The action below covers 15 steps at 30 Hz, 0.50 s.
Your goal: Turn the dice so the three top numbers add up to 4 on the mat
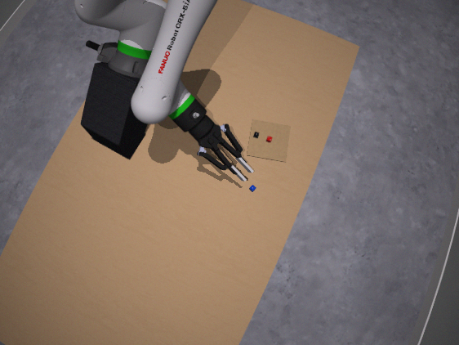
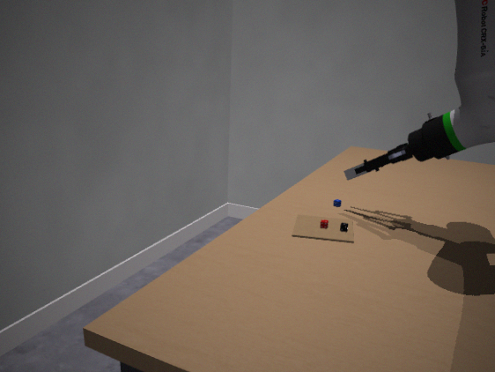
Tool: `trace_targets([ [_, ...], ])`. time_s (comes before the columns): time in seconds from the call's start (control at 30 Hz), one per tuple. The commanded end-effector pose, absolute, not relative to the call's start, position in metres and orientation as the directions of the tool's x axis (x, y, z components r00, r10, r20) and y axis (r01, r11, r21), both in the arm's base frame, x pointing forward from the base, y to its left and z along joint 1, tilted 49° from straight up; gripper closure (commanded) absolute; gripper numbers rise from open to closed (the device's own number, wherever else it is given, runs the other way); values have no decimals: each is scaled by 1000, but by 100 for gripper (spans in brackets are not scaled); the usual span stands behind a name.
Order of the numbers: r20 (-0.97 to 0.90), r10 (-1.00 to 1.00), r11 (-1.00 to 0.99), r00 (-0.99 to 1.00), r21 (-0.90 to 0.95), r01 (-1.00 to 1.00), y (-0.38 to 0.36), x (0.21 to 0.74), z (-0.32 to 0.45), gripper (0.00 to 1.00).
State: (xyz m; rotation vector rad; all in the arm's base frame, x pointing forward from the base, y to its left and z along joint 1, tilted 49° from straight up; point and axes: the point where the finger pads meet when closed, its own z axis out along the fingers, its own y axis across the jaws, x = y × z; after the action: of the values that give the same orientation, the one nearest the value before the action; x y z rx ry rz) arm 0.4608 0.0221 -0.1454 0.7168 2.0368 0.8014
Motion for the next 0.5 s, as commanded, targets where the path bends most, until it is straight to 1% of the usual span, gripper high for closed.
trace_targets([
  [0.0, -412, 678, 635, -609, 745, 204, 18, 468, -145, 81],
  [0.1, -367, 644, 638, -671, 742, 207, 12, 474, -144, 81],
  [0.33, -331, 617, 636, -714, 744, 205, 11, 478, -142, 81],
  [0.47, -280, 575, 639, -769, 740, 208, 5, 484, -140, 81],
])
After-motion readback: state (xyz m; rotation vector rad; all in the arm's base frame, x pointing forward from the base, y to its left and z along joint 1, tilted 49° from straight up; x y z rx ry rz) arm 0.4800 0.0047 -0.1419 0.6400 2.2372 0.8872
